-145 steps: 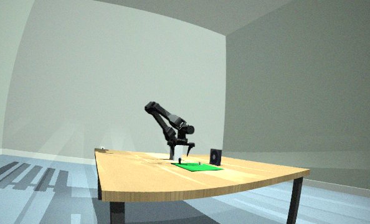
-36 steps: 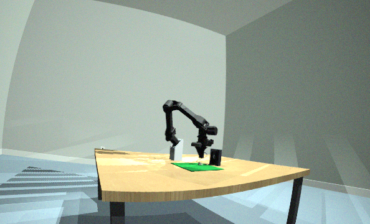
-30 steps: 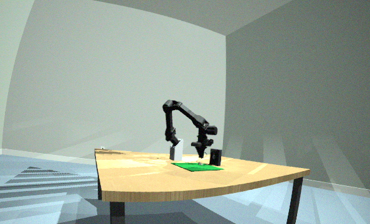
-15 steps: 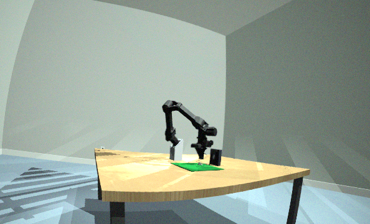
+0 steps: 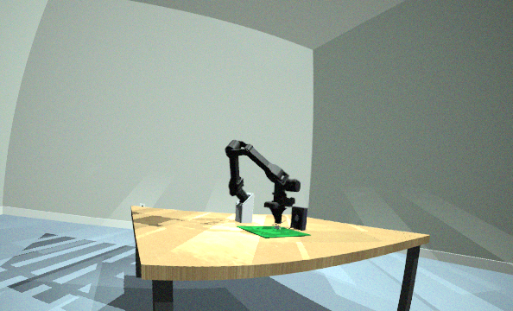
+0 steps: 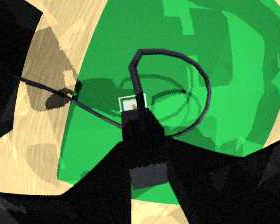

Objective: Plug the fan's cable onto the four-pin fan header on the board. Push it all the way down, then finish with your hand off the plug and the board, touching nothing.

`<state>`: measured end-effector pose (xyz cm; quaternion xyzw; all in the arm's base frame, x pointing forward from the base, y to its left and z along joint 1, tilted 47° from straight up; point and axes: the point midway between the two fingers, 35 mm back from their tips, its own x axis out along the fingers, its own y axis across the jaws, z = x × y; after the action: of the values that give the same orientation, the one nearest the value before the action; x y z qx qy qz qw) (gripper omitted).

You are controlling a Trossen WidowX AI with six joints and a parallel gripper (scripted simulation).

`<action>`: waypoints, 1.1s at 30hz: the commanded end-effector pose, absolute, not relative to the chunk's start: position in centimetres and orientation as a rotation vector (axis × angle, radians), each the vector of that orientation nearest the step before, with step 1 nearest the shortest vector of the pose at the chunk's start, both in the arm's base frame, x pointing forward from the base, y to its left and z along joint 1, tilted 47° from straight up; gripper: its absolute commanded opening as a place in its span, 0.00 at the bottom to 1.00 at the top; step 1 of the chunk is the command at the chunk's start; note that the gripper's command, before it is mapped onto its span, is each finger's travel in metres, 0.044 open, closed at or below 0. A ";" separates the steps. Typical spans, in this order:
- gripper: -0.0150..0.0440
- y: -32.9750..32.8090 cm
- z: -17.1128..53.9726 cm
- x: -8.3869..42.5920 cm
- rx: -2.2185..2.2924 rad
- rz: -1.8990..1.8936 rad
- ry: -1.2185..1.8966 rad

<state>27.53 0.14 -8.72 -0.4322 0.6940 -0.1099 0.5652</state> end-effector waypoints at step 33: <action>0.25 -0.1 -8.9 27.8 -1.023 -0.258 1.632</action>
<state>27.93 -0.04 -8.90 -0.4312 0.6937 -0.1112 0.5662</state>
